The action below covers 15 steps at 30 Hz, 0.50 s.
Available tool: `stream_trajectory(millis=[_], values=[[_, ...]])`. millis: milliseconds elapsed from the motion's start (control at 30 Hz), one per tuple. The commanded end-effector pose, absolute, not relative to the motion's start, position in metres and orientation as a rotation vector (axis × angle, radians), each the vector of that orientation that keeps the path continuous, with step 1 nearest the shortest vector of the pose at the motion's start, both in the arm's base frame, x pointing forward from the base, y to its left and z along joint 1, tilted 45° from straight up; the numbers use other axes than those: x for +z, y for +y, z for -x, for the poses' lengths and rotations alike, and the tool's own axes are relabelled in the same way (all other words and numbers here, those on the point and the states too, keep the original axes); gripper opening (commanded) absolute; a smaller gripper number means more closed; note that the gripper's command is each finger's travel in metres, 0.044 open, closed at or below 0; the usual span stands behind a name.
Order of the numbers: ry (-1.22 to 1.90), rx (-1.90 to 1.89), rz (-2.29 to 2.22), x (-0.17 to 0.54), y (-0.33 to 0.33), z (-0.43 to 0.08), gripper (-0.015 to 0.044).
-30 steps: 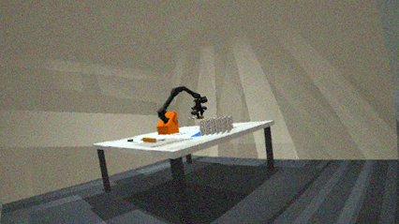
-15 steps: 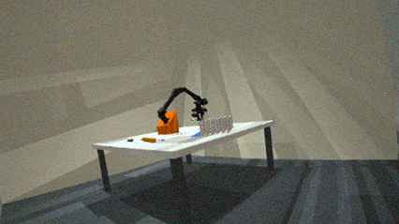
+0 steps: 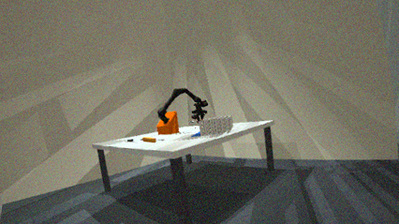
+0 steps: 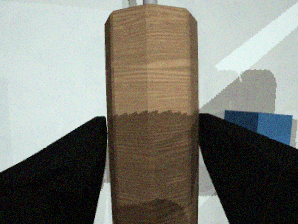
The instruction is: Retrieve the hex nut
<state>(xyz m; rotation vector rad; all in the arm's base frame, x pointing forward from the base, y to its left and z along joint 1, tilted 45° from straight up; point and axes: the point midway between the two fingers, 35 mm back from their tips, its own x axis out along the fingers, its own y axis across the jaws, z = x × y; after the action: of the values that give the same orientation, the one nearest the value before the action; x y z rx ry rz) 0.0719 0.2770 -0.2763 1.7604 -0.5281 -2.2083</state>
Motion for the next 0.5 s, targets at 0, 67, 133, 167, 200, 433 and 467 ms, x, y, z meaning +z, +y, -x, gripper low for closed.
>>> stream_trajectory(millis=[0,67,133,167,200,433,467], values=[[-0.524,-2.208,-1.762,-0.281,0.273,-0.073,0.0],[-0.524,-2.208,-1.762,-0.282,0.271,-0.073,0.0],[-0.524,-2.207,-1.762,-0.284,0.269,-0.073,0.0],[-0.524,-2.207,-1.762,-0.285,0.268,-0.074,0.0],[-0.524,-2.207,-1.762,-0.286,0.267,-0.074,0.0],[-0.524,-2.207,-1.762,-0.293,0.259,-0.074,0.0],[-0.524,-2.207,-1.762,-0.293,0.258,-0.074,0.0]])
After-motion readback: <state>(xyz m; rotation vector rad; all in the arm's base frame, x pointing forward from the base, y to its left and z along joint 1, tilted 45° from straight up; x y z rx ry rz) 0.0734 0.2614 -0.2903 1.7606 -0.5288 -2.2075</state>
